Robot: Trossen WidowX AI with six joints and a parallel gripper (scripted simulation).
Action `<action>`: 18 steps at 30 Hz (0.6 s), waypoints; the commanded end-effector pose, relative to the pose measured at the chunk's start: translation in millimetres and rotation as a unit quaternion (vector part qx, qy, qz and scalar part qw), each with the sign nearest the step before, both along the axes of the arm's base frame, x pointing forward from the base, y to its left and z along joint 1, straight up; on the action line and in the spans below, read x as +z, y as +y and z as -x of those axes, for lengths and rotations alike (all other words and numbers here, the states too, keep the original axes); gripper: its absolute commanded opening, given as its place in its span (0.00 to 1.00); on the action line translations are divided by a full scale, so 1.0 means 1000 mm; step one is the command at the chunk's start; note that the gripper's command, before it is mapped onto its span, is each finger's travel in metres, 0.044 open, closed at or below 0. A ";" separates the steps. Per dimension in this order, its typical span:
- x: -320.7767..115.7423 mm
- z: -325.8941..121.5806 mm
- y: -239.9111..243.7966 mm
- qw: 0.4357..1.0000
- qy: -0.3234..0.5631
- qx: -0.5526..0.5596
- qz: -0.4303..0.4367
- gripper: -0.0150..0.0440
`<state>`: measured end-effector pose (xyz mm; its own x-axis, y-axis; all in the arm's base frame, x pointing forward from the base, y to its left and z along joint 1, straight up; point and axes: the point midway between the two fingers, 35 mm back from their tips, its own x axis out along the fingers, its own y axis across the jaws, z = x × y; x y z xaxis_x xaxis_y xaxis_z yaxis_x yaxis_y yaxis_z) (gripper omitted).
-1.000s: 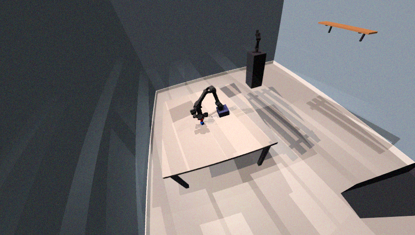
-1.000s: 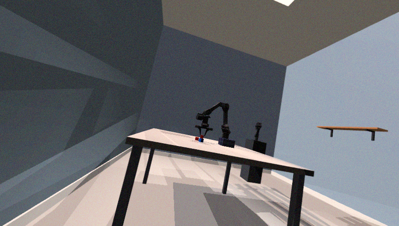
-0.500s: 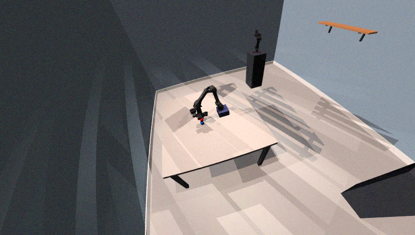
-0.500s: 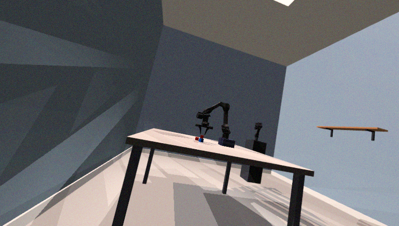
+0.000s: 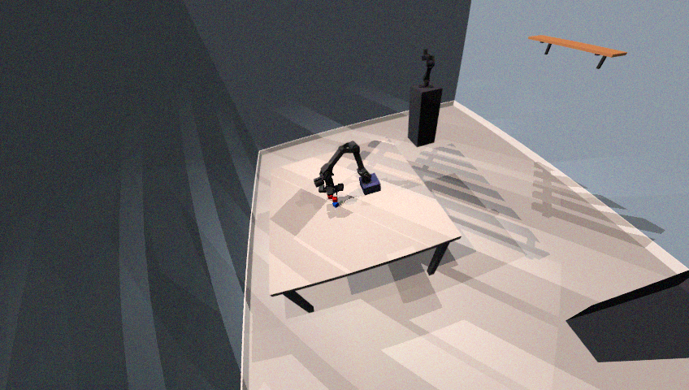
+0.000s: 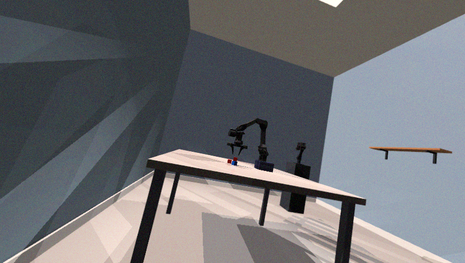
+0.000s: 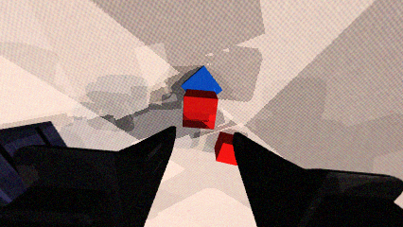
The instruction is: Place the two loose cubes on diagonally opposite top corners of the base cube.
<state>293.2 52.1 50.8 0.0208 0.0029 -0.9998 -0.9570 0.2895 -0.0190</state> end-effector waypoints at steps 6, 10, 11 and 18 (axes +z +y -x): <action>0.035 -0.023 -0.068 0.997 -0.007 -0.071 0.000 0.70; 0.038 -0.024 -0.074 0.997 -0.007 -0.076 0.000 0.70; 0.038 -0.024 -0.074 0.997 -0.007 -0.076 0.000 0.70; -0.018 -0.026 -0.074 0.997 -0.007 -0.076 0.000 0.70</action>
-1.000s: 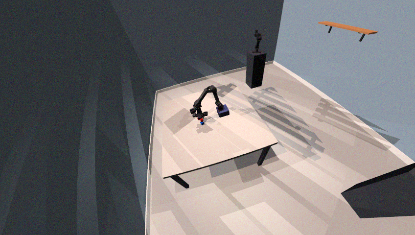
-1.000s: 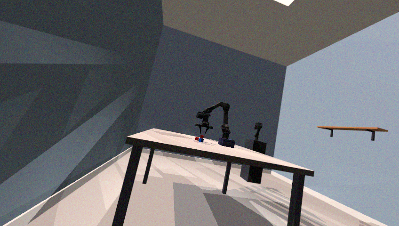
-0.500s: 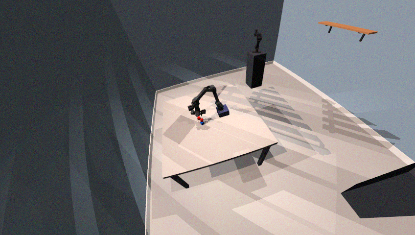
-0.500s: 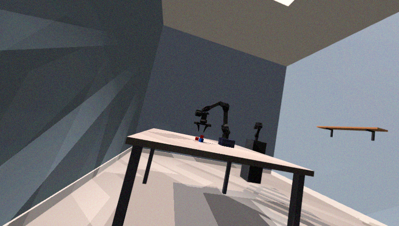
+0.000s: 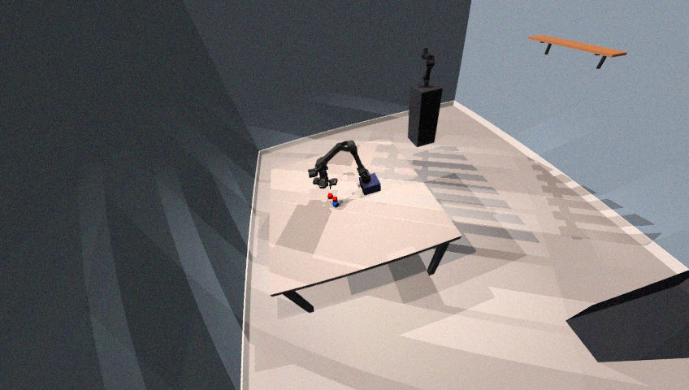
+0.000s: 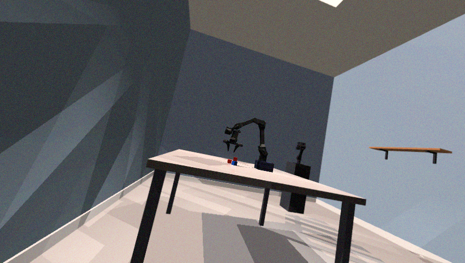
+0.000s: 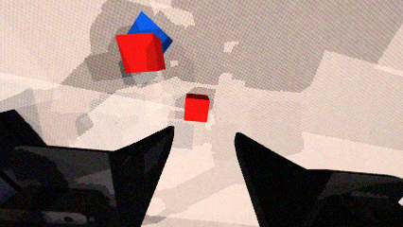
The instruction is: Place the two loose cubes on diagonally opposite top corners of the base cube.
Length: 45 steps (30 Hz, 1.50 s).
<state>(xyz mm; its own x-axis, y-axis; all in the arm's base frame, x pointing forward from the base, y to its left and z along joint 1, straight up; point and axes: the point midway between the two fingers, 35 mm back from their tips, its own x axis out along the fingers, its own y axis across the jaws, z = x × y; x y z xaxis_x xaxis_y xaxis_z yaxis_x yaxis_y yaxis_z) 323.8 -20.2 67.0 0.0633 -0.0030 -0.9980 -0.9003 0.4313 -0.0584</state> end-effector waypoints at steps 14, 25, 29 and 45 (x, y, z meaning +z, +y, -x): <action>-0.056 0.004 -0.001 1.000 0.015 0.000 -0.001 0.70; -0.071 0.003 -0.001 1.000 0.015 0.001 -0.001 0.70; -0.078 0.003 -0.001 1.000 0.015 0.001 -0.001 0.70; -0.088 0.003 -0.001 1.000 0.015 0.000 -0.001 0.43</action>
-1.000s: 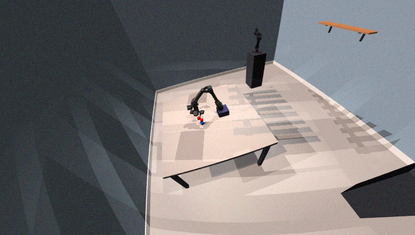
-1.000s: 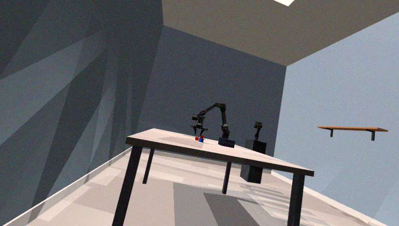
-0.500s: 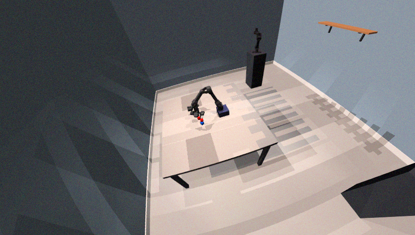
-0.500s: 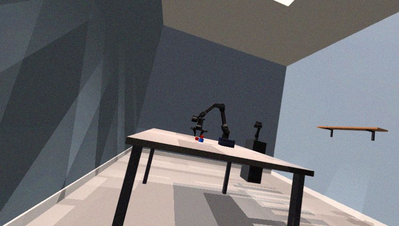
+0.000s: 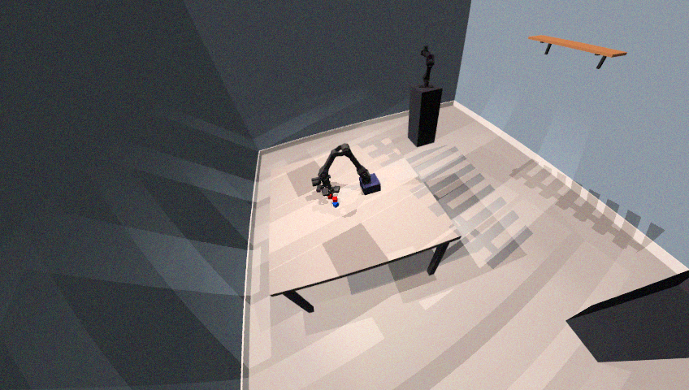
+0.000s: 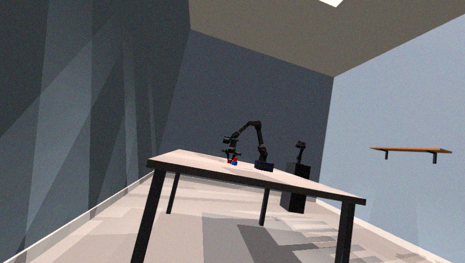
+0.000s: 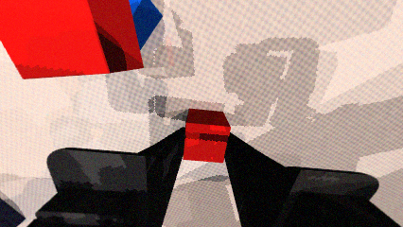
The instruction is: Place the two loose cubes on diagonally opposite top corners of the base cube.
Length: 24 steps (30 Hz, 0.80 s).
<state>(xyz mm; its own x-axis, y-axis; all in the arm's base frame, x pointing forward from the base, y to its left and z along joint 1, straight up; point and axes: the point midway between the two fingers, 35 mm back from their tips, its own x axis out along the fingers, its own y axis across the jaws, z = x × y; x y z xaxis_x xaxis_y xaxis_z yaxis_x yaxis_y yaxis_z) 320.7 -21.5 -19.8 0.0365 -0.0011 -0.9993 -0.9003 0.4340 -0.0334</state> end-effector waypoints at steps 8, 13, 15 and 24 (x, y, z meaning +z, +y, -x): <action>0.015 -0.002 0.000 1.000 0.001 0.002 0.000 0.43; 0.030 -0.004 0.000 1.000 0.001 0.002 0.000 0.43; 0.037 -0.004 -0.001 1.000 0.001 0.002 0.000 0.43; 0.065 -0.003 -0.001 1.000 0.001 0.002 0.000 0.43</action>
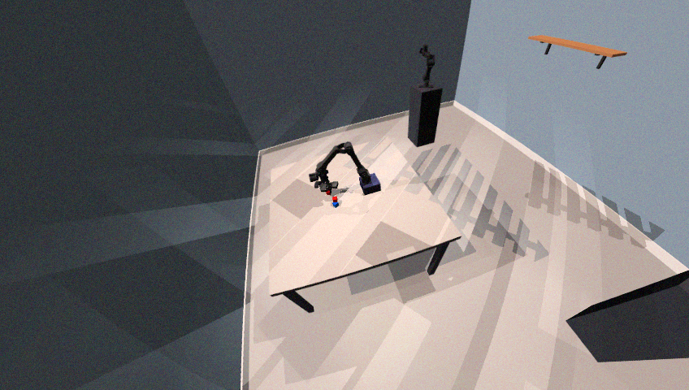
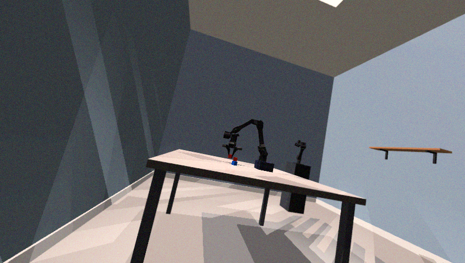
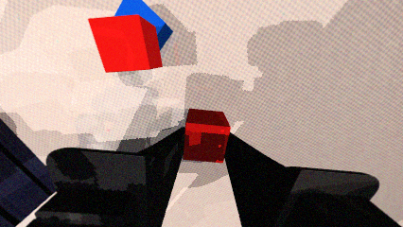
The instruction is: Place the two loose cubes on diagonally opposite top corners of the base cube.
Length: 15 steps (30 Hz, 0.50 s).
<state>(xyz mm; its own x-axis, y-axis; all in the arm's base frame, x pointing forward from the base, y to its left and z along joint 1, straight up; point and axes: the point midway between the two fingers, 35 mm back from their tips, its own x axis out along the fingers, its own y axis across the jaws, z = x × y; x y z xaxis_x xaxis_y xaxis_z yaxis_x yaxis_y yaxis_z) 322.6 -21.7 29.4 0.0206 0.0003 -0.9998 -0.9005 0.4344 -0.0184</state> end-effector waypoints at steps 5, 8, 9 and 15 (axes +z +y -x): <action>0.032 0.000 0.000 1.000 -0.007 0.002 0.001 0.43; 0.042 0.001 0.000 1.000 -0.007 0.002 0.001 0.43; 0.045 0.002 0.000 1.000 -0.007 0.002 0.001 0.43; 0.059 0.005 0.000 1.000 -0.007 0.002 0.001 0.43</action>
